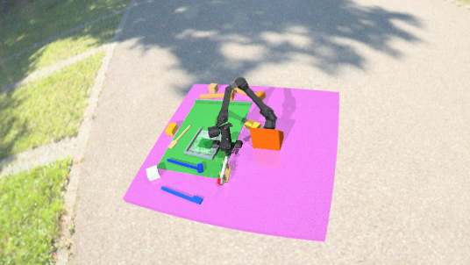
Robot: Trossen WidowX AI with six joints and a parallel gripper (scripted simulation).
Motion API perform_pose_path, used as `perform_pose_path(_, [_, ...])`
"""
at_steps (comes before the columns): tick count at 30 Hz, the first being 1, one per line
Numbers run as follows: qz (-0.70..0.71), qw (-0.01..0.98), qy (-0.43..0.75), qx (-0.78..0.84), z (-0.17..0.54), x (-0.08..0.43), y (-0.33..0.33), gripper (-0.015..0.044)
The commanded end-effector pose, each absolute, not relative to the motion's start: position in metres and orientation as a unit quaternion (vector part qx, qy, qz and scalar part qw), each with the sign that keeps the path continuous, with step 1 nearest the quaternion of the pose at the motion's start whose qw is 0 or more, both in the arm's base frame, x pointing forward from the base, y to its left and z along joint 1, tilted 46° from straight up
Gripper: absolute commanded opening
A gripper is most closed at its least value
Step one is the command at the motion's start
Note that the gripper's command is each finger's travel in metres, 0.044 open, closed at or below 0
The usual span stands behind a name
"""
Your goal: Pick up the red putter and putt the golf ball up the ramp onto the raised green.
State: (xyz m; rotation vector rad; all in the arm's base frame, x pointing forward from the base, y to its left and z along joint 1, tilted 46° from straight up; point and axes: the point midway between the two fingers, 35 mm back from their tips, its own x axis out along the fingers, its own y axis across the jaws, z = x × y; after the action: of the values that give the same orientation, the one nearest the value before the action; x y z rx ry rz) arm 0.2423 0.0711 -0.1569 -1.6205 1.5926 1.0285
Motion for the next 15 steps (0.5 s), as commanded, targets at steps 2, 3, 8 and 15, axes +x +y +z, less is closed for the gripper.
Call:
perform_pose_path(2, [0.391,0.319,0.605,-0.616,-0.152,0.244,0.077,0.0])
perform_pose_path(3, [0.391,0.319,0.605,-0.616,-0.149,0.244,0.081,0.0])
perform_pose_path(8, [0.393,0.32,0.604,-0.615,-0.124,0.247,0.108,0.0])
perform_pose_path(15, [0.393,0.319,0.605,-0.615,-0.087,0.243,0.142,0.0])
